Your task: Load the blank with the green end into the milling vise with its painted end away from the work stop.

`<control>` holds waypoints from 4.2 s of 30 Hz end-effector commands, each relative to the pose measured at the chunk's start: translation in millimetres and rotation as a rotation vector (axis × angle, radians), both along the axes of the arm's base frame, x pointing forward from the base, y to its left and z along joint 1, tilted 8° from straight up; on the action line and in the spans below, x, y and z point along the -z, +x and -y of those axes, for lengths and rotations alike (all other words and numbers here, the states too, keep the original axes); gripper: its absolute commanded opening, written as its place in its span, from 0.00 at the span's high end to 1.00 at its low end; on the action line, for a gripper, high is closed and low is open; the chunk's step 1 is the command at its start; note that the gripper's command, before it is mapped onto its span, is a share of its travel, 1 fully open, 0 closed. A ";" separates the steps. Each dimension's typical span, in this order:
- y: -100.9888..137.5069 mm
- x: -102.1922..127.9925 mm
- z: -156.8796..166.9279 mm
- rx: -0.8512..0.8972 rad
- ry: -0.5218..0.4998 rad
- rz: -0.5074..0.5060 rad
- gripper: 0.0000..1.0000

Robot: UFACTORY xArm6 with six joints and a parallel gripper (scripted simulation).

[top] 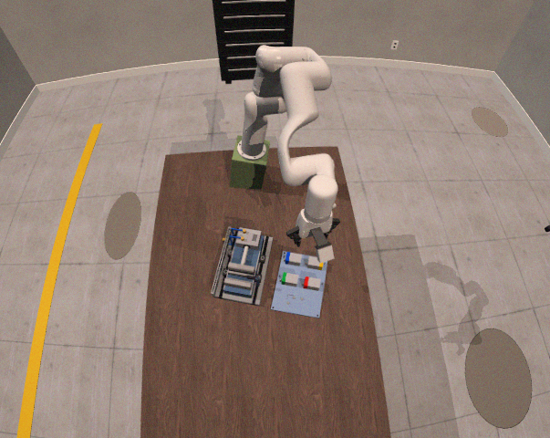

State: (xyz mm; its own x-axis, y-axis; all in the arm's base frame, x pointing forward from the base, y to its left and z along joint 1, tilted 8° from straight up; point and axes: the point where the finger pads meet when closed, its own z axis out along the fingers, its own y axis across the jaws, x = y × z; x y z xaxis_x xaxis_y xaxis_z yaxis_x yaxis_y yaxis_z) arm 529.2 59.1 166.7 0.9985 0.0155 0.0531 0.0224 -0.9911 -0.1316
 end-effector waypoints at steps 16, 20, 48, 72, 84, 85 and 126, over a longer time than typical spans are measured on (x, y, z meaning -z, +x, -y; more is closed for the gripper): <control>1.2 -2.1 0.1 -0.190 -0.008 0.030 0.00; 1.2 -2.1 0.1 -0.281 -0.013 0.042 0.00; 1.2 -2.1 0.1 -0.590 -0.031 0.084 0.00; 1.2 -2.1 0.1 -0.973 -0.051 0.135 0.00; 1.2 -2.1 0.1 -1.035 -0.054 0.143 0.00; 1.2 -2.1 0.1 -1.042 -0.055 0.145 0.00; 1.2 -2.1 0.1 -1.085 -0.056 0.151 0.28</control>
